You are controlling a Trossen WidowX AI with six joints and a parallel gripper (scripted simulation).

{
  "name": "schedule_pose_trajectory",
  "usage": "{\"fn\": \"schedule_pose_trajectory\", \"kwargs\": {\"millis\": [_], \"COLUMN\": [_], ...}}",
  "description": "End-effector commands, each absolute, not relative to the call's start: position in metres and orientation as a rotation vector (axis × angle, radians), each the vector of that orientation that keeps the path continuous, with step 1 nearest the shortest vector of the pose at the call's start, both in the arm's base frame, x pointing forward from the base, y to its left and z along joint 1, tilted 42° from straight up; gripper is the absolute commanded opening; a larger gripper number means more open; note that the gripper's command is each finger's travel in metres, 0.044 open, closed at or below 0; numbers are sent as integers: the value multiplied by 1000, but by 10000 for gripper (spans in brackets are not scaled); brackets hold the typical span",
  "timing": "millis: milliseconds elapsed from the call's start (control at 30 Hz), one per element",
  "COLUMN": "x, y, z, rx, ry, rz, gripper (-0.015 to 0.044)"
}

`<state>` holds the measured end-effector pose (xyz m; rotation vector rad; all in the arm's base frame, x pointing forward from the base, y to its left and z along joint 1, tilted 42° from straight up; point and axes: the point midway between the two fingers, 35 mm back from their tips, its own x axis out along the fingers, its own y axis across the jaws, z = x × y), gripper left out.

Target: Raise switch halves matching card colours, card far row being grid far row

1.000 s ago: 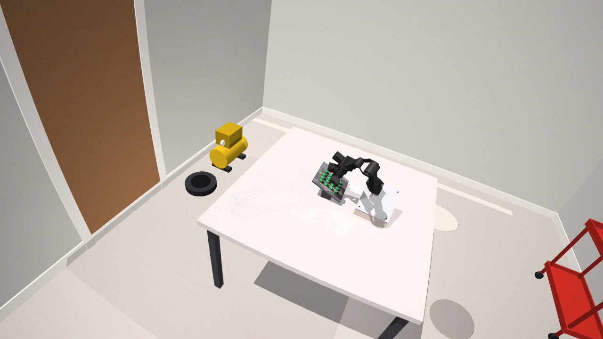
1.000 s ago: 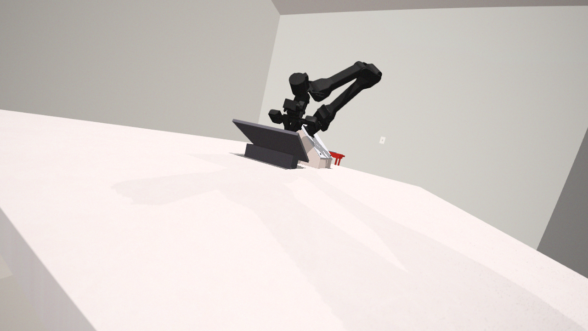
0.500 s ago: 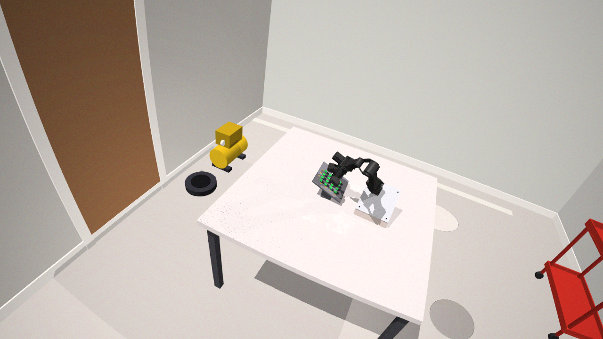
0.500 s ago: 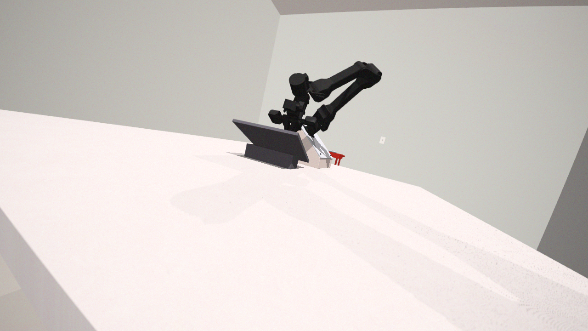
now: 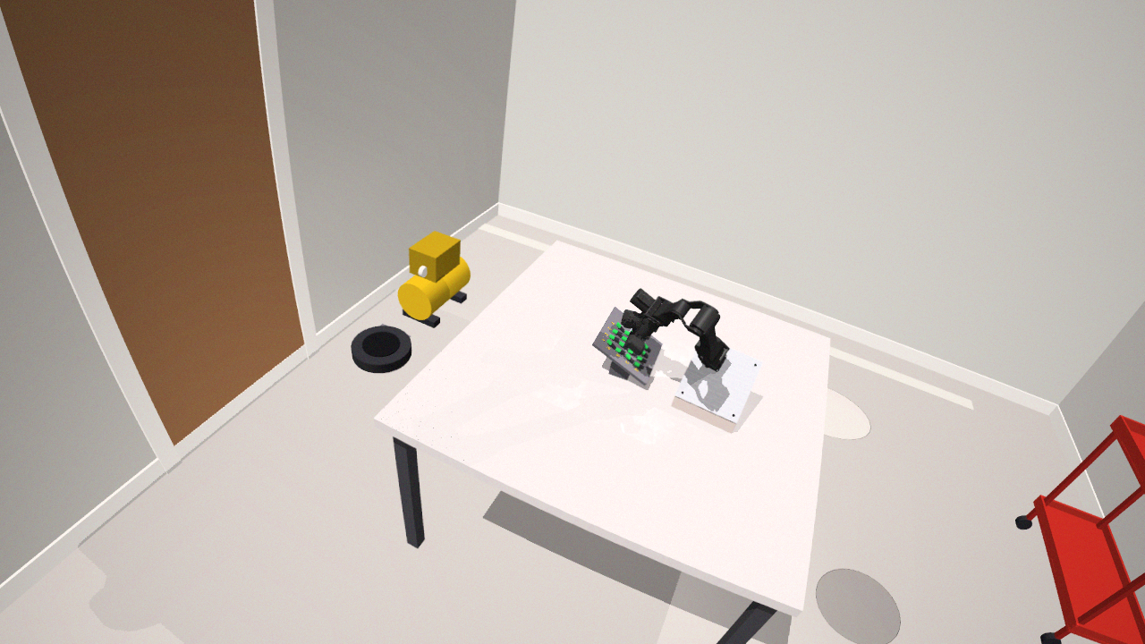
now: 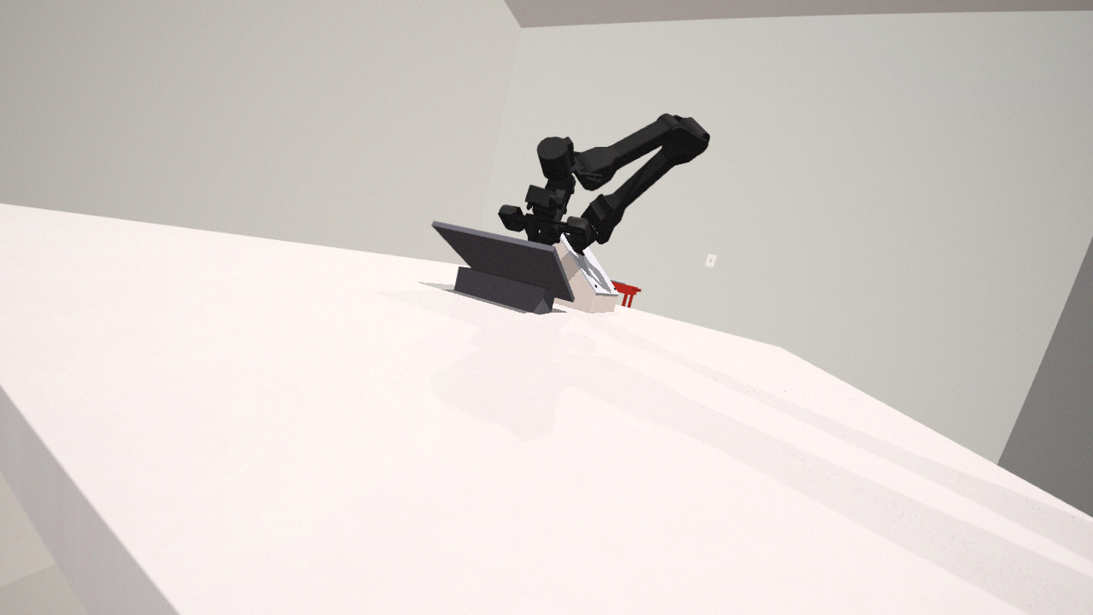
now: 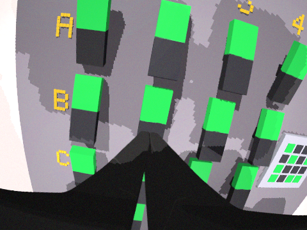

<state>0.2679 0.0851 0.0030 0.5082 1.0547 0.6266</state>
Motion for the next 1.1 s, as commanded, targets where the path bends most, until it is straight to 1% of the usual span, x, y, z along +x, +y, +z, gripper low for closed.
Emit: {"fn": "schedule_pose_trajectory", "kwargs": {"millis": [0,400,567,667,867,1067], "x": [268,269,256,249,251,264], "y": [85,85,50,41,36,-6], "z": [2,3,31,43,39,2], "rx": [509,506,496,500,498,495], "ry": [1056,1054,1079,1083,1084,1083], "rz": [621,626,624,627,625,624], "gripper": [0,0,0,0,0,0]}}
